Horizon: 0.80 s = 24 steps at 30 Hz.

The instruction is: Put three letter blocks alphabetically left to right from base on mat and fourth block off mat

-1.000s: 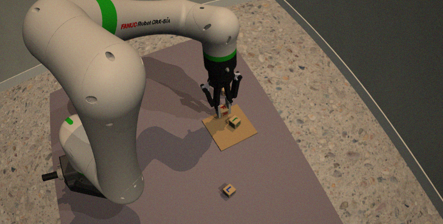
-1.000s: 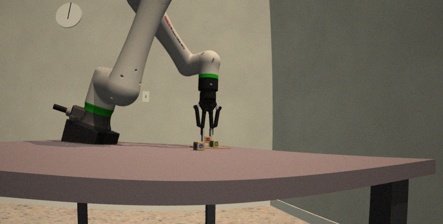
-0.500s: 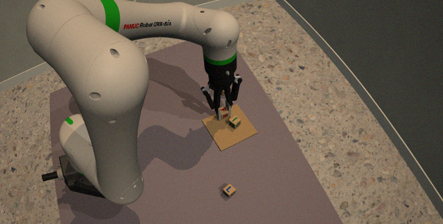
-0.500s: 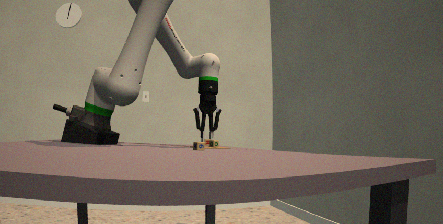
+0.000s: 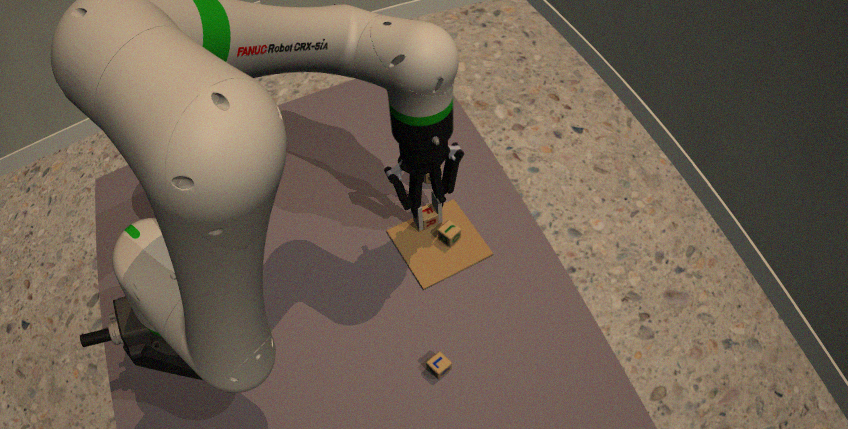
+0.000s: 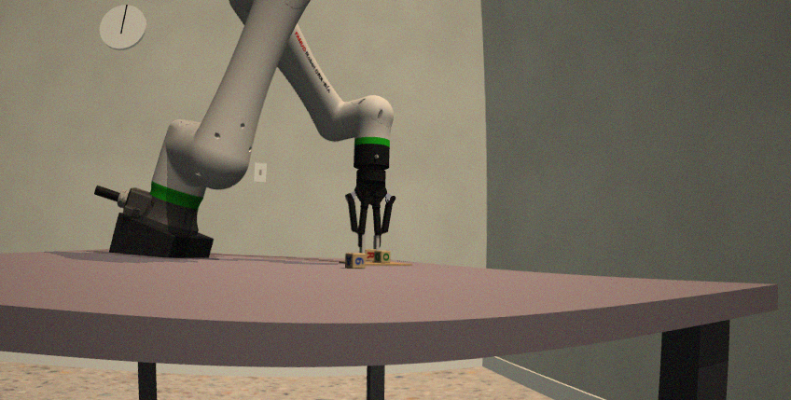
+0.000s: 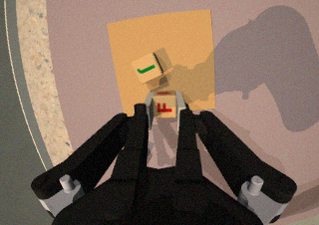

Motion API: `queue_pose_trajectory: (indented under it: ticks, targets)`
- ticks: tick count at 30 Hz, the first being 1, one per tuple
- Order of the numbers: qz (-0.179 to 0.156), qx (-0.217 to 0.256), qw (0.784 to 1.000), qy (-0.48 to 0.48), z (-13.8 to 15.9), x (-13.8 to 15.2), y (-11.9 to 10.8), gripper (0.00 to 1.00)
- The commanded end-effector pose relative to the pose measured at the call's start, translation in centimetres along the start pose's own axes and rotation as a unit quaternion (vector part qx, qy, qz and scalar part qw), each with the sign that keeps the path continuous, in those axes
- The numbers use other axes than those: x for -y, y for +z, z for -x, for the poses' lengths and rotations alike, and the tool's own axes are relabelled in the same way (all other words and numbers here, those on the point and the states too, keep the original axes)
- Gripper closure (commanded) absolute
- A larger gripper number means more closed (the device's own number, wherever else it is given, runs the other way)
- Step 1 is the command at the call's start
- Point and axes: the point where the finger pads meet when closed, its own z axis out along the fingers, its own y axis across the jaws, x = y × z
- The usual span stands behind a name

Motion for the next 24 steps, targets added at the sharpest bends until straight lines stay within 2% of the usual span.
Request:
queue_pose_trajectory:
  ticks: [1,24]
  targets:
    - [0.0,0.0,1.0,0.0,0.01,0.02,0.02,0.84]
    - [0.0,0.0,1.0,0.0,0.01,0.02,0.22,0.84]
